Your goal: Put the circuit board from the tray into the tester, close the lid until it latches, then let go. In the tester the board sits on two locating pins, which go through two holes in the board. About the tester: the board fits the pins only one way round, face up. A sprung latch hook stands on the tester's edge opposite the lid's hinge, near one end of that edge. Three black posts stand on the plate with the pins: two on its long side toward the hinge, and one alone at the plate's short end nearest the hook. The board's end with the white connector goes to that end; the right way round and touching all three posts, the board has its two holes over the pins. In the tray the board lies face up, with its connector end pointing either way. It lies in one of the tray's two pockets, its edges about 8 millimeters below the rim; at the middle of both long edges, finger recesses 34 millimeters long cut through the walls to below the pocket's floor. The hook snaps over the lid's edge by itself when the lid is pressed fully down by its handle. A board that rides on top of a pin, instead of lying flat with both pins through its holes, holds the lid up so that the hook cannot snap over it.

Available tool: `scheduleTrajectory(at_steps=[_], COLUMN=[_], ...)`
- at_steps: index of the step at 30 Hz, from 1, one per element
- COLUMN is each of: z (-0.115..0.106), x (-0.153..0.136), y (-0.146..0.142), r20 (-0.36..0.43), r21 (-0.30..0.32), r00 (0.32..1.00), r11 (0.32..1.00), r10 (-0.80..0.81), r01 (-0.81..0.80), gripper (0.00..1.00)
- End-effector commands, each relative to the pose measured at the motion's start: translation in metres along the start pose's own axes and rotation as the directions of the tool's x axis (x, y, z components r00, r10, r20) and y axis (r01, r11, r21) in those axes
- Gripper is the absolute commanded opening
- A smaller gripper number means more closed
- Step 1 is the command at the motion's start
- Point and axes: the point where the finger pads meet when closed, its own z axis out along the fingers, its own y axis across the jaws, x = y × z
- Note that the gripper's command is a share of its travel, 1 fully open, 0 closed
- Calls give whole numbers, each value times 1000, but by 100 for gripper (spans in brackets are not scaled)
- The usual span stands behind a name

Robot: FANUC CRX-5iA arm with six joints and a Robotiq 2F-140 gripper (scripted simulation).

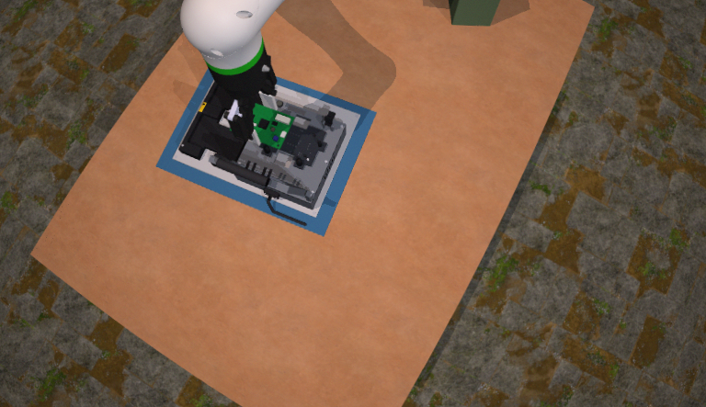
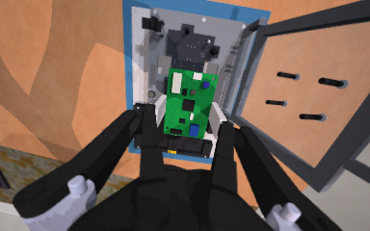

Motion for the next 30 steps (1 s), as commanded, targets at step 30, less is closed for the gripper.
scheduleTrajectory(at_steps=[30], z=[-4], x=[53], y=[-13], r20=[0], r21=[0], r00=[1000], r11=[1000], r10=[0], r01=[0], gripper=[46])
